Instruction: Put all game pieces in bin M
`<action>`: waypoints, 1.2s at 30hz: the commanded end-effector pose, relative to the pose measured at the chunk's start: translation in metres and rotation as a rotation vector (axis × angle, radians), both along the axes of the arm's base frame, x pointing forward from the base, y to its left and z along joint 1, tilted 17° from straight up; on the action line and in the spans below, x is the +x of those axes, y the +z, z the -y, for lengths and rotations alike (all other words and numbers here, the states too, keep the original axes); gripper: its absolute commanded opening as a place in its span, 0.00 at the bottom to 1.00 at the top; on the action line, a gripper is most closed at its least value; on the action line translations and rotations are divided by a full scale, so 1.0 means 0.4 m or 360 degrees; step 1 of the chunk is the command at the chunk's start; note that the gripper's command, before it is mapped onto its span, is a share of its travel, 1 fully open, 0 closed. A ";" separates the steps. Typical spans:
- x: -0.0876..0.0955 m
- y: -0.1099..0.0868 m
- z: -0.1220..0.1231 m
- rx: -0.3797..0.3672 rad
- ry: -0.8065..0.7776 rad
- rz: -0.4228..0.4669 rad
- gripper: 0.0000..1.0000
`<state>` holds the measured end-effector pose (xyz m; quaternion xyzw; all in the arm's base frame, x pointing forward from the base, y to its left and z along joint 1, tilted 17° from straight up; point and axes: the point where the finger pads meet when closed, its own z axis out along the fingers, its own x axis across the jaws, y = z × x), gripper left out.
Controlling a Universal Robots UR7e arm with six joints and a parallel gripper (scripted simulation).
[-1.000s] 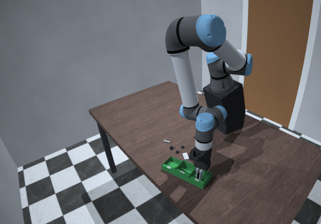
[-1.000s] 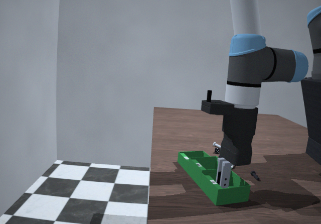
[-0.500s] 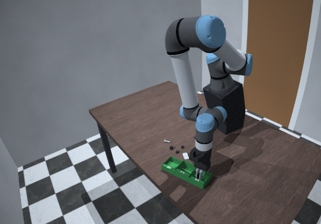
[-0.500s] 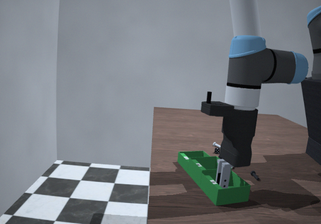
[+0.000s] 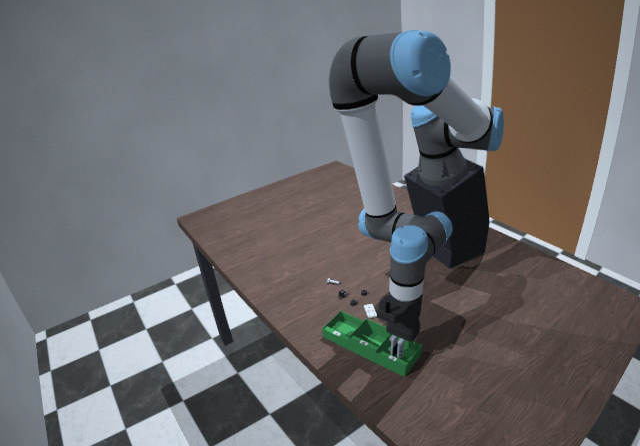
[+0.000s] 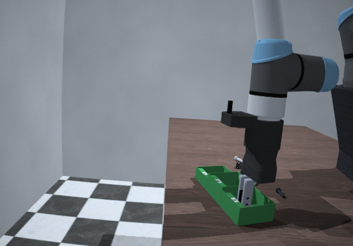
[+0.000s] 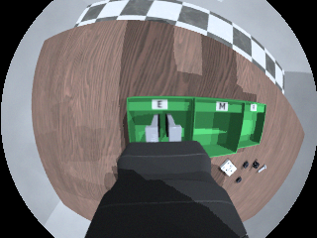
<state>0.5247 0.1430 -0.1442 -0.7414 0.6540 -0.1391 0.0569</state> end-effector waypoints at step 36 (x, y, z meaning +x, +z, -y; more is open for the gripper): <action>-0.017 0.053 -0.007 0.0001 0.0002 0.0001 0.31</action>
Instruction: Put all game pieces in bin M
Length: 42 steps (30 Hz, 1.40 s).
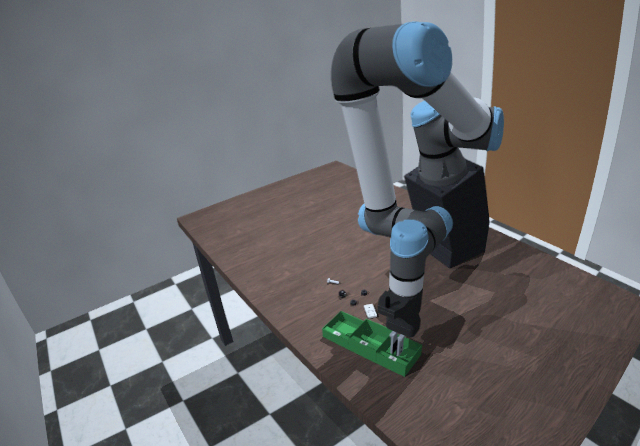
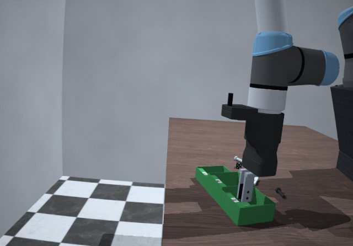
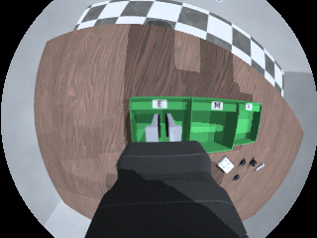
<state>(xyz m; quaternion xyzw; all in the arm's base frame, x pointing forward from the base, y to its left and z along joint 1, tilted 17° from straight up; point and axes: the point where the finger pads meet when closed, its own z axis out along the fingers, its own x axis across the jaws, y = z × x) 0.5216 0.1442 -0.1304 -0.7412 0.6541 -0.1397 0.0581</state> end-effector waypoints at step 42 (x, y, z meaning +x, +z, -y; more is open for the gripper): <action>-0.108 0.380 -0.041 0.0000 0.0002 0.0005 0.31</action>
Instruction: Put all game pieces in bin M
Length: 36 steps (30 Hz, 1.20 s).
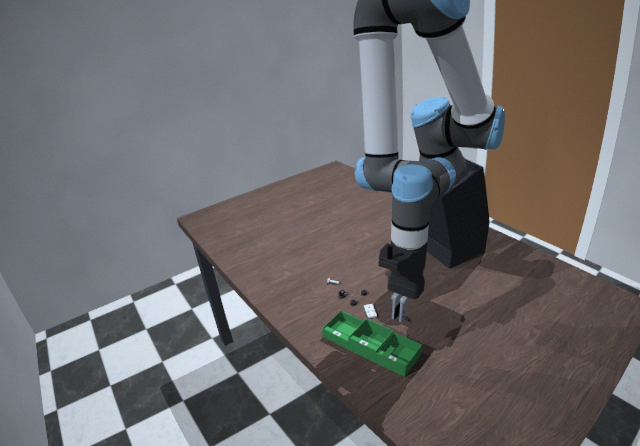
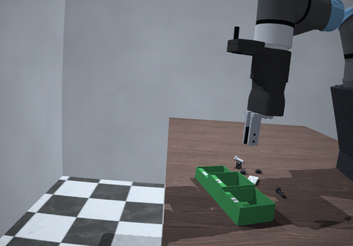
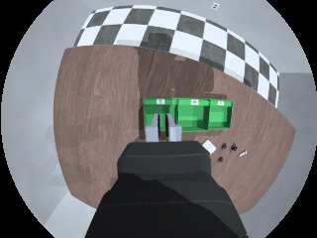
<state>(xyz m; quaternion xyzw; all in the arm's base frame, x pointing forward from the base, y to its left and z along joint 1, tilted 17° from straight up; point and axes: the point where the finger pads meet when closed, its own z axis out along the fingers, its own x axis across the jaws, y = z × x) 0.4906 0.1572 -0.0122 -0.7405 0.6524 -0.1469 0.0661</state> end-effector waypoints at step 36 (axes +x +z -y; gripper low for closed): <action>-0.119 -0.052 0.197 -0.0195 0.0542 -0.0129 0.79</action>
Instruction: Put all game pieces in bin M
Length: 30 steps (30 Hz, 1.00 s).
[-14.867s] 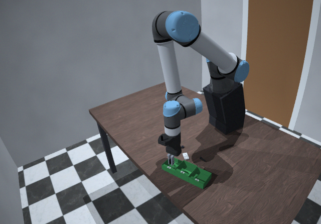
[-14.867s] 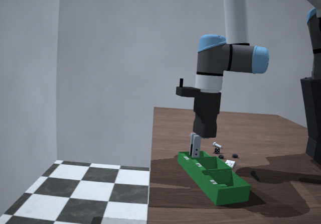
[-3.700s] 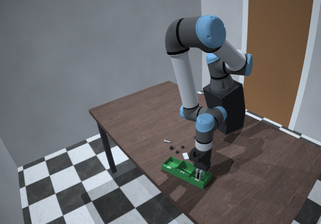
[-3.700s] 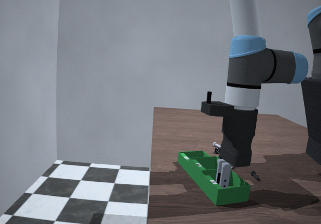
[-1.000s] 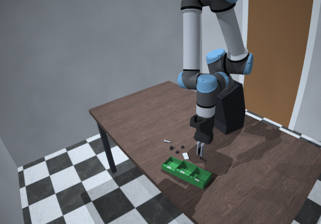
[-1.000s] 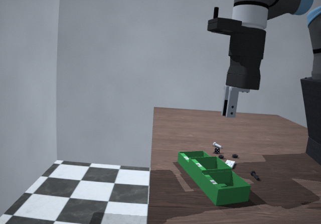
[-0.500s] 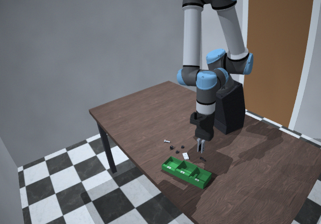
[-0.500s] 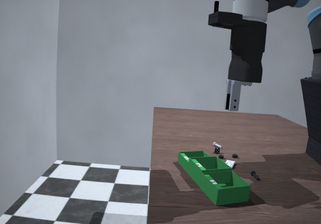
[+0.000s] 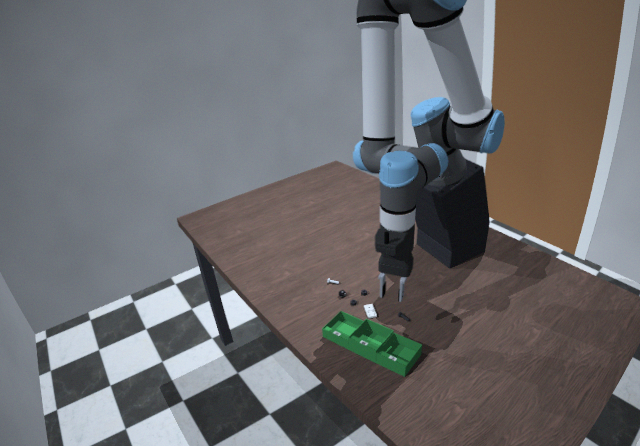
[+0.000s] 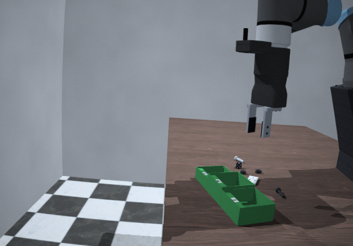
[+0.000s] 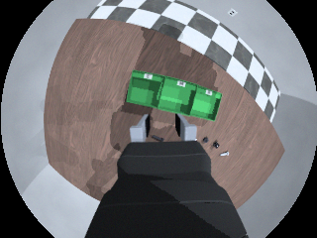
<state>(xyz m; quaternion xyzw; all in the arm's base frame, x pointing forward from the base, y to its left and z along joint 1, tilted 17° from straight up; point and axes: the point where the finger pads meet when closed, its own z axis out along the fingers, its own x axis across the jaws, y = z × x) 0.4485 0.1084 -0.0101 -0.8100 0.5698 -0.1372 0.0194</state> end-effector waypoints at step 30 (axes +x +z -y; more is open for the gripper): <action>-0.100 -0.241 0.348 -0.0203 0.0919 -0.0049 0.79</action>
